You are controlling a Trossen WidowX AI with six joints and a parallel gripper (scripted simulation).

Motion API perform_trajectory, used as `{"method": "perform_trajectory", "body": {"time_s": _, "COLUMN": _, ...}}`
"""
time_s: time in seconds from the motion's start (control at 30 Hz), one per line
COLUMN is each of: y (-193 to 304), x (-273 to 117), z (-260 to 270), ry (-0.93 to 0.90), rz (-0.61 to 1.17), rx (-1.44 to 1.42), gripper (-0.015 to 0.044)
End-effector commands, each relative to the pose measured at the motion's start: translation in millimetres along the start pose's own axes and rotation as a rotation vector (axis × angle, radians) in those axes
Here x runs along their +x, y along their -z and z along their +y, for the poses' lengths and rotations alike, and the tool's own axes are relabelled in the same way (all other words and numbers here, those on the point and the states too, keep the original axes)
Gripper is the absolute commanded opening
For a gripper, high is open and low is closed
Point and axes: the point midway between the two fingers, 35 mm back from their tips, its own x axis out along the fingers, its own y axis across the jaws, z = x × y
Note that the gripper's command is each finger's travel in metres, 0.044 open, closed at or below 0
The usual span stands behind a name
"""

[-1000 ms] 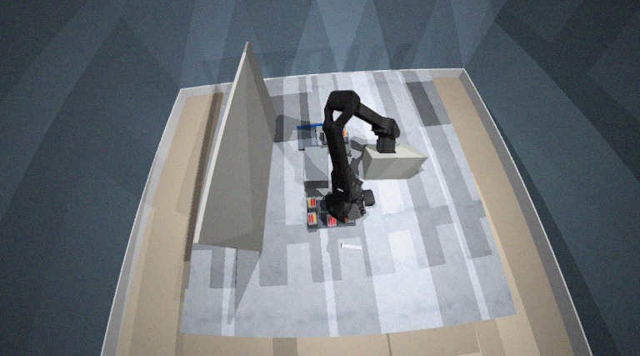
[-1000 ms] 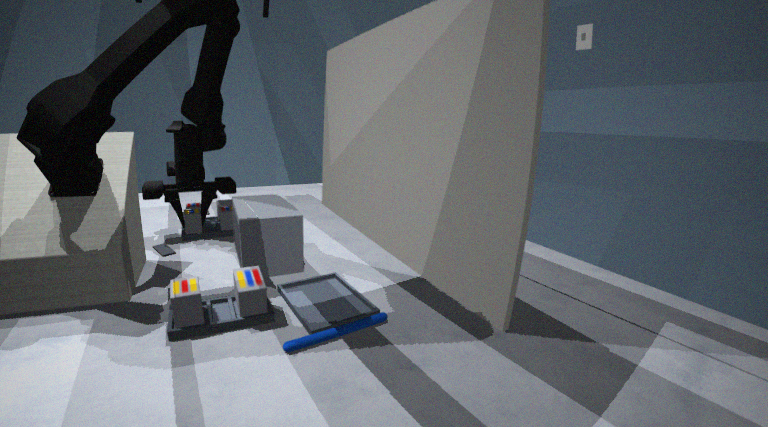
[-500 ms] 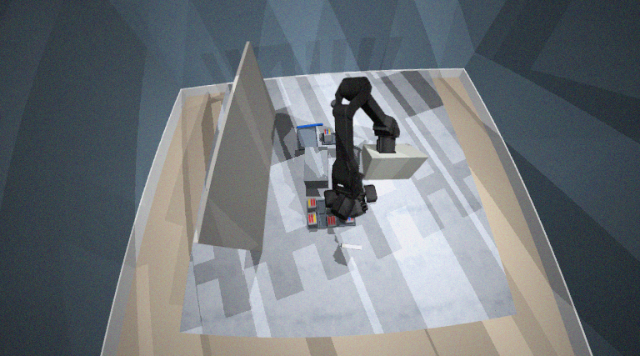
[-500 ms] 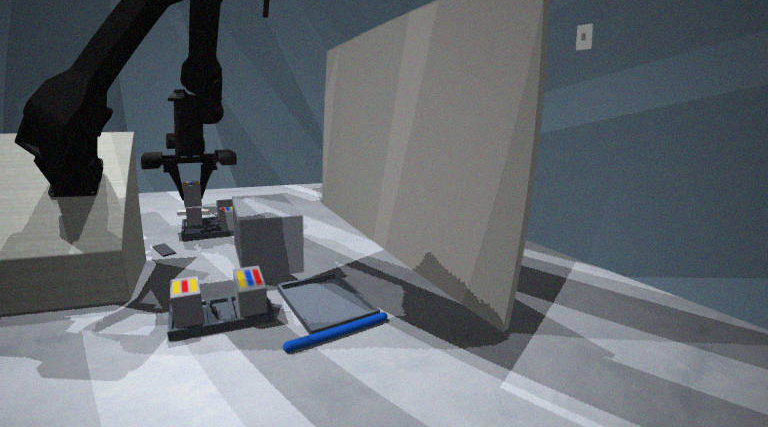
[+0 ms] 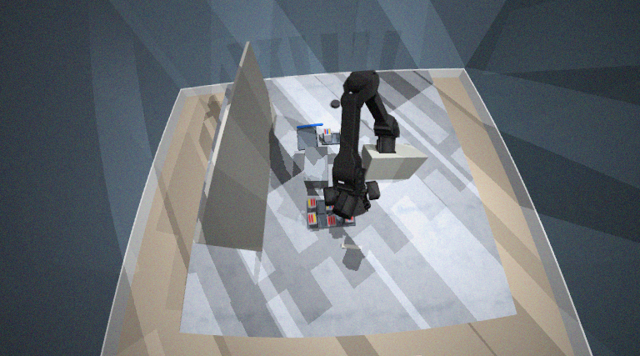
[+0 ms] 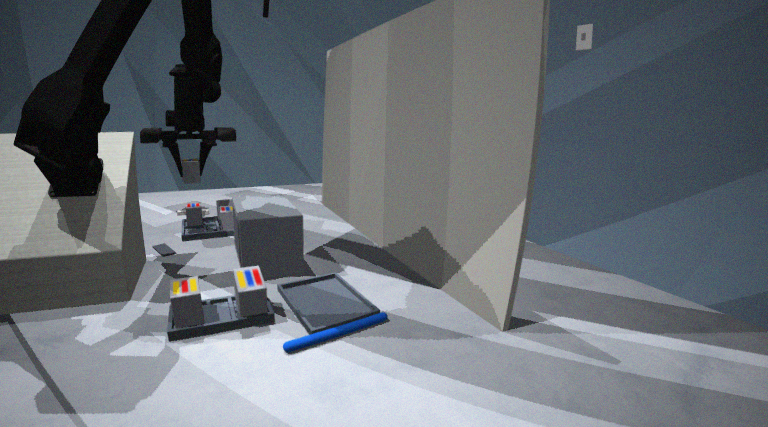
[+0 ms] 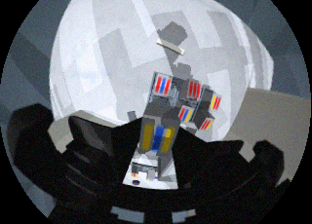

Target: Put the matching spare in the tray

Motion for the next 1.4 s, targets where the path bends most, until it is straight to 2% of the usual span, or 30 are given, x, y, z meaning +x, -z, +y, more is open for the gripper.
{"method": "perform_trajectory", "body": {"time_s": 0.0, "y": -3.0, "x": -26.5, "z": -0.2, "ry": -0.002, "rz": -0.007, "rx": 0.007, "gripper": 0.0}}
{"method": "perform_trajectory", "body": {"time_s": 0.23, "y": -1.4, "x": -43.9, "z": -2.2, "ry": -0.004, "rz": -0.01, "rx": 0.006, "gripper": 0.0}}
{"method": "perform_trajectory", "body": {"time_s": 0.57, "y": 36.0, "x": -59.5, "z": -54.1, "ry": 0.002, "rz": -0.067, "rx": -0.014, "gripper": 0.0}}
{"method": "perform_trajectory", "body": {"time_s": 1.37, "y": 186.4, "x": -62.7, "z": -143.2, "ry": 0.028, "rz": -0.099, "rx": -0.014, "gripper": 0.0}}
